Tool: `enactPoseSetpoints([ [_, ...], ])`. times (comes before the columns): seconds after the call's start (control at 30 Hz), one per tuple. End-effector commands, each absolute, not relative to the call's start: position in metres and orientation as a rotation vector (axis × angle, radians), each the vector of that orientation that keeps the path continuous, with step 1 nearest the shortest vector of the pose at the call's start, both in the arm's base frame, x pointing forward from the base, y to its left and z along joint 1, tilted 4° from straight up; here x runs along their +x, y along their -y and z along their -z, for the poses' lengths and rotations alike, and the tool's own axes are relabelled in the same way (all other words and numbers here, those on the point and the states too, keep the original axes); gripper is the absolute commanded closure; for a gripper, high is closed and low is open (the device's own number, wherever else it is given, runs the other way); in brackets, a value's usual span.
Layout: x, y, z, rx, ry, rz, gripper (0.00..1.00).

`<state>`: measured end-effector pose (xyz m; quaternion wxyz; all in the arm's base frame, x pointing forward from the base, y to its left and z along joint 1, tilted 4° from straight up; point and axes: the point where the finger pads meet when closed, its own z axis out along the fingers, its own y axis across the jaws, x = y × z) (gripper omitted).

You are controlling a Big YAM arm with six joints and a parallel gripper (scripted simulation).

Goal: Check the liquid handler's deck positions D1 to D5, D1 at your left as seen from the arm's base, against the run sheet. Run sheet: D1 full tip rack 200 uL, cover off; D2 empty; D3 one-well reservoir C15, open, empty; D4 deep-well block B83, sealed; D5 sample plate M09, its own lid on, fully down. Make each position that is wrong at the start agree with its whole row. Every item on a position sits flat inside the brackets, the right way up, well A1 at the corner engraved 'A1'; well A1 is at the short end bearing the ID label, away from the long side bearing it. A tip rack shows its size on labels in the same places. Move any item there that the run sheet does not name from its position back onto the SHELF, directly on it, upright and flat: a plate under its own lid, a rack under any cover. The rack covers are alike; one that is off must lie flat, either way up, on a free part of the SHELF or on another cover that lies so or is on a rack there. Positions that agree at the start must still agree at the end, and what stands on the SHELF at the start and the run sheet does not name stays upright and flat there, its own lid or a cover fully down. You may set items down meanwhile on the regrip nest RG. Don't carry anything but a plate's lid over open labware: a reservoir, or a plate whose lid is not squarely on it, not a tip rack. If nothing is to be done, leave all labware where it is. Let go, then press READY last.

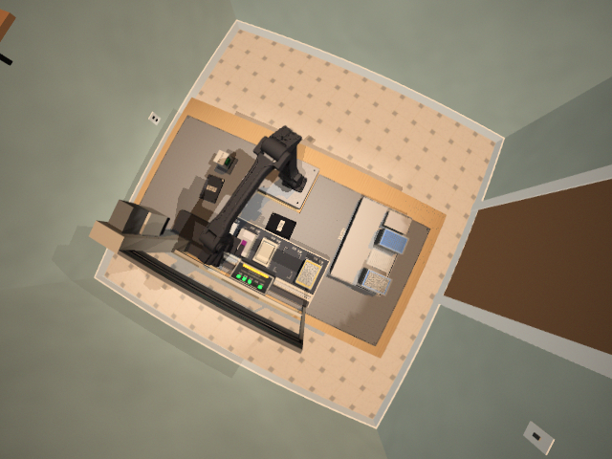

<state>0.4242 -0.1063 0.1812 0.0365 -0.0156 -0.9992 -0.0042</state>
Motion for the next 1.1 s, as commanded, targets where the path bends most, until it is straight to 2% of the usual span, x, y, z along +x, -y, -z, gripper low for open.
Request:
enactPoseSetpoints([
  [0.0,0.43,0.106,-0.174,-0.06,3.079,0.012,0.0],
  [1.07,0.426,0.106,-0.127,-0.06,3.079,0.012,0.0],
])
